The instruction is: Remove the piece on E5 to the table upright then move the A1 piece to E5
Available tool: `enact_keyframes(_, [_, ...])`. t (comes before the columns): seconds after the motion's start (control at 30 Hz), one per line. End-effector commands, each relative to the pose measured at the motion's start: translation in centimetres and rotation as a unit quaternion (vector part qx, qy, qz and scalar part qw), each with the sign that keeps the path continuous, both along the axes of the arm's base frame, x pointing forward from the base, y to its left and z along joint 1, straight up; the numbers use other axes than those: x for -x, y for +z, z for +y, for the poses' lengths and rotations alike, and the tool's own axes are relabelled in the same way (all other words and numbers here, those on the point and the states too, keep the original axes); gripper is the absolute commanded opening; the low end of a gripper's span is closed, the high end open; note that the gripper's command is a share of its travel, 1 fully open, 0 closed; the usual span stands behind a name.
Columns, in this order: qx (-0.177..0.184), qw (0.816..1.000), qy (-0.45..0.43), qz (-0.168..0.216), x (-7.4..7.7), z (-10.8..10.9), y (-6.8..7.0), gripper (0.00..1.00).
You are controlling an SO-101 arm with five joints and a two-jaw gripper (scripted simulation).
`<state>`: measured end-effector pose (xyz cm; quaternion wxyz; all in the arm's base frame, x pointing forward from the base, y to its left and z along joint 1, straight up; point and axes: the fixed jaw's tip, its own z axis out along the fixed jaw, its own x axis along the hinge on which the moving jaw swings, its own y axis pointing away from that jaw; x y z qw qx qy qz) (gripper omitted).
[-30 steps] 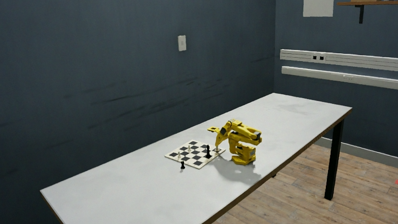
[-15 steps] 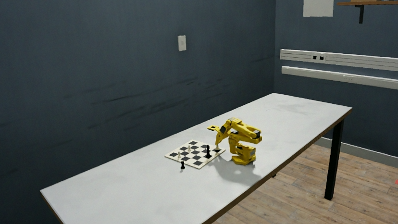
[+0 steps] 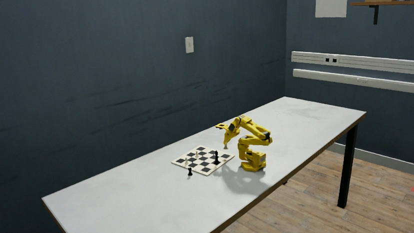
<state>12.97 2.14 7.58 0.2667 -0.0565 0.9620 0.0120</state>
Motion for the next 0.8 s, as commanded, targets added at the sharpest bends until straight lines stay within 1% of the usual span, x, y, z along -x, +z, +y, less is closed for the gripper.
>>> enact_keyframes(0.0, [0.002, 1.000, 0.000, 0.001, 0.1, -0.1, 0.8, 0.00])
enact_keyframes(0.17, [0.002, 1.000, 0.000, 0.001, 0.1, -0.1, 1.8, 0.00])
enact_keyframes(0.33, [0.002, 1.000, 0.000, 0.001, 0.1, -0.1, 2.5, 0.00])
enact_keyframes(0.77, [0.002, 1.000, 0.000, 0.001, 0.1, -0.1, 2.7, 0.00])
